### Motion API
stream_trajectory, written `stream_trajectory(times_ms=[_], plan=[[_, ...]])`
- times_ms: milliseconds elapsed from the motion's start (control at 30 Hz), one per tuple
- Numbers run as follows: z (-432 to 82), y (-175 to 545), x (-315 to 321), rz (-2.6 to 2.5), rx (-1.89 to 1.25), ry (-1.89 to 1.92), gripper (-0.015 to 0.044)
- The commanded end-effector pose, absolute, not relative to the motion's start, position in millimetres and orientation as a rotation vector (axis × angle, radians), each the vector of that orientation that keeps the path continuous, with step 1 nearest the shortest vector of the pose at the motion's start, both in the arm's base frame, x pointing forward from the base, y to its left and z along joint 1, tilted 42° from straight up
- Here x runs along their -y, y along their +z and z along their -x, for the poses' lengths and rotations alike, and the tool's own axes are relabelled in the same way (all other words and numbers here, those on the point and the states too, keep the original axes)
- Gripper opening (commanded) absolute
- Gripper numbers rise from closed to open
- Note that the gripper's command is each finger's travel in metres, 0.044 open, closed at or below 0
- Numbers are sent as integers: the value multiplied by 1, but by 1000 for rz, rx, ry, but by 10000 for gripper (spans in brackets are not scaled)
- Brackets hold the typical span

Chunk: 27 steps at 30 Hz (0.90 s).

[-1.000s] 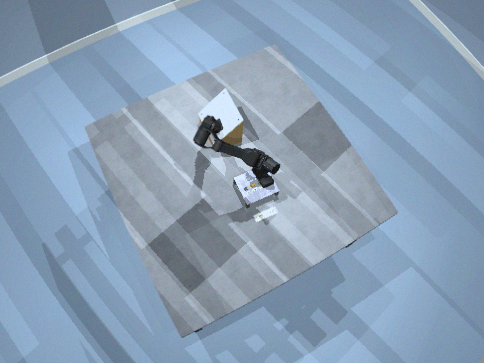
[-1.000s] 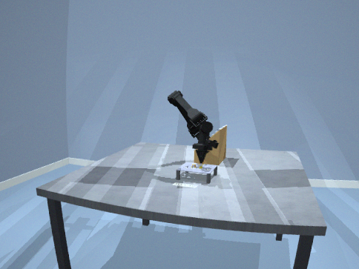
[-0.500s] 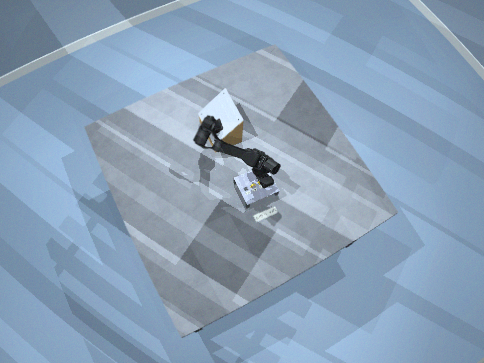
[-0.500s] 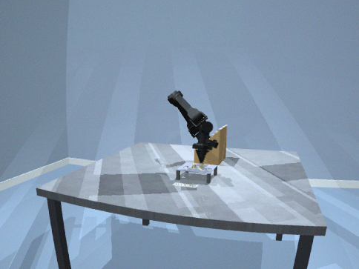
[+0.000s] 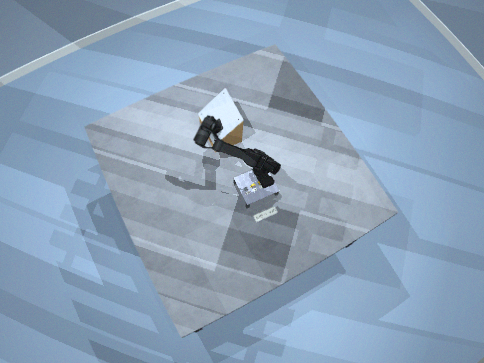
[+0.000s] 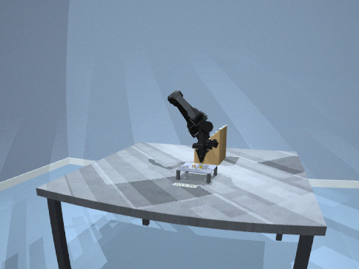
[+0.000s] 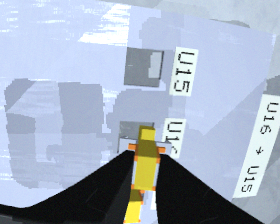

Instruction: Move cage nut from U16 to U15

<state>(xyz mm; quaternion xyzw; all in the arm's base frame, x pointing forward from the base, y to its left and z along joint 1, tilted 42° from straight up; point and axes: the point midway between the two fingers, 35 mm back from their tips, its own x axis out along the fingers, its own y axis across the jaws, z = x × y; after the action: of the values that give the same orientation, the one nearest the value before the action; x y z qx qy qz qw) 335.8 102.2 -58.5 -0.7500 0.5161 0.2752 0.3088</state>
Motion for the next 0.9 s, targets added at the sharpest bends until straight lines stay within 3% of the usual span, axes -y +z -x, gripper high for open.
stream_trajectory(times_ms=[0,867], plan=[[-335,-59,-103,1976,-1365,730,29],[-335,-55,-107,1976,-1366,731,29]])
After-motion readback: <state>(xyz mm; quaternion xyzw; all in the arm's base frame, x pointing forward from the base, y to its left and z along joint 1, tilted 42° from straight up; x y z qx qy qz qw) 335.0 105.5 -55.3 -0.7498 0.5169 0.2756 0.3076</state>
